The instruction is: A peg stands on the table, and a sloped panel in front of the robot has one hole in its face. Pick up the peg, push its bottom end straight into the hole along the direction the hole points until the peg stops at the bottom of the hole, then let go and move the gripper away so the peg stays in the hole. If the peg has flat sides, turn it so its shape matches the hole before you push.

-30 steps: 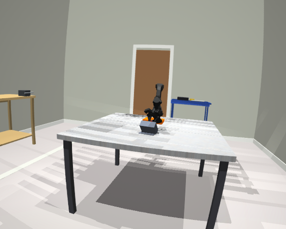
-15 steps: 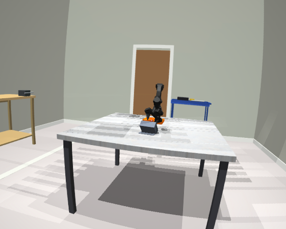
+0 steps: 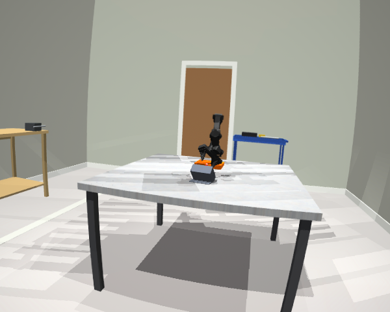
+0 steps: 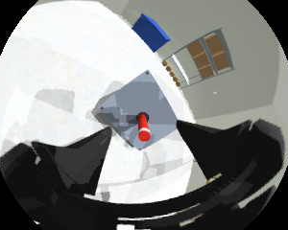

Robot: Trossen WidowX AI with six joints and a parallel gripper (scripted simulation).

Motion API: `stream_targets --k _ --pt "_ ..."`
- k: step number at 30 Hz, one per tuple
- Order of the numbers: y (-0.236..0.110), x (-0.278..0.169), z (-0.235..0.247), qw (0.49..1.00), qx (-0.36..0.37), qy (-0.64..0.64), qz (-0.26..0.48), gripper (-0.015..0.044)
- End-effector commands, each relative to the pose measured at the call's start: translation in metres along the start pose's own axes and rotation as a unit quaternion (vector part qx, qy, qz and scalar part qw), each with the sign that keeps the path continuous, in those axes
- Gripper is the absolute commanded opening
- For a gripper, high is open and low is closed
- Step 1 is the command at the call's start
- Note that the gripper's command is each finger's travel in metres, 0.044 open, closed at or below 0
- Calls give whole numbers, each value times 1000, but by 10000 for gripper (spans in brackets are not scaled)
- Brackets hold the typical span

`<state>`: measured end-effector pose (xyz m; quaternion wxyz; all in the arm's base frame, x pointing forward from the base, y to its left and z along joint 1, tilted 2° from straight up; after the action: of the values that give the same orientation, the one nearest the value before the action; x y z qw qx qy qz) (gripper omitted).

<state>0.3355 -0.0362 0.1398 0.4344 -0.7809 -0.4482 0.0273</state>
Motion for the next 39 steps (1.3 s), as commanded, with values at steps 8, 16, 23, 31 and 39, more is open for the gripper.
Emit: stream_targets --k 8,16,23,31,39 --pt "-15 1 -1 1000 -2 2 0 440" --pt "-25 1 -1 1000 -2 1 -1 440" --pt "-33 2 -1 1000 -2 1 -1 440" --pt "-43 2 -1 1000 -2 1 -2 440" --pt "-53 3 -1 1000 -2 1 -2 440"
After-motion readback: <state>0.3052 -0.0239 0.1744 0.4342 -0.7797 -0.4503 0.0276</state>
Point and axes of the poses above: the point midway between the two fingers, 35 mm back from their tips, its own y axis out along the fingers, its own z axis across the jaws, x = y × z, the point moved 8 cm from there along -y, back along the fingers, and after that the axes turned 3 degrees about -y, right-handed, at the moved point
